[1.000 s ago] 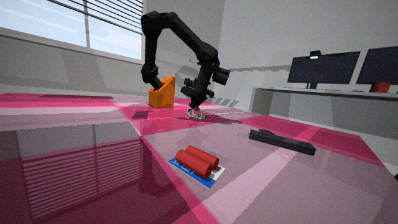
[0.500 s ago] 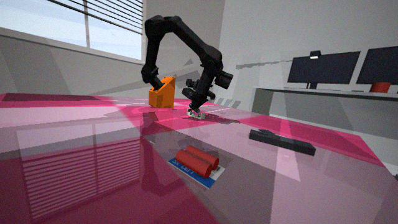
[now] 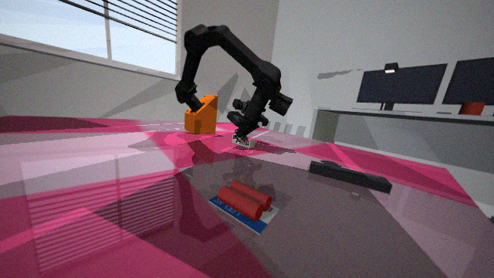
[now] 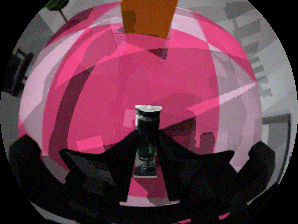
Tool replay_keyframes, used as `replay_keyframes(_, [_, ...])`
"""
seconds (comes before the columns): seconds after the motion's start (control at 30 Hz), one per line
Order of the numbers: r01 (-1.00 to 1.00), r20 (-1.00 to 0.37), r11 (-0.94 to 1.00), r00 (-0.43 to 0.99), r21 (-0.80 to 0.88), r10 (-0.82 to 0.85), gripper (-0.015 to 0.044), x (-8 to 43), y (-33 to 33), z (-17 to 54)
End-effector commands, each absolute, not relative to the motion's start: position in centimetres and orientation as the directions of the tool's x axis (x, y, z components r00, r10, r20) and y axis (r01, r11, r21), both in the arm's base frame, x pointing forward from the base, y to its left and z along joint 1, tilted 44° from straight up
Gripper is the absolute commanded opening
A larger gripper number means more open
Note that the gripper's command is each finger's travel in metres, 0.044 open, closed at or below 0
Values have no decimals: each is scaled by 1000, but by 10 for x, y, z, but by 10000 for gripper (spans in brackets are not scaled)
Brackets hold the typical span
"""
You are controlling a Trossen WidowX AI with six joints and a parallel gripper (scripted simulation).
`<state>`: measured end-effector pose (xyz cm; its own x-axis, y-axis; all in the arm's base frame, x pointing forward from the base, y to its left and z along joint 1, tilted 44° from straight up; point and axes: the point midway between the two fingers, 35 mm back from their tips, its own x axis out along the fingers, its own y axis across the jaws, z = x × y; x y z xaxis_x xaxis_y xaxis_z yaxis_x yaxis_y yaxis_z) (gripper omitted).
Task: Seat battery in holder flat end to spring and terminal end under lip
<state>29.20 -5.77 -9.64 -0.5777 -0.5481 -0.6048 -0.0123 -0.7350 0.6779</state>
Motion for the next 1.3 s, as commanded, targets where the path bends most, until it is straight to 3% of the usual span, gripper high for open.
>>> replay_keyframes(0.0, [-19, -598, -735, -596, 677, -536, 70, 293, -59, -98])
replay_keyframes(1.27, [-17, -572, -732, -637, 681, -517, 70, 307, -64, -103])
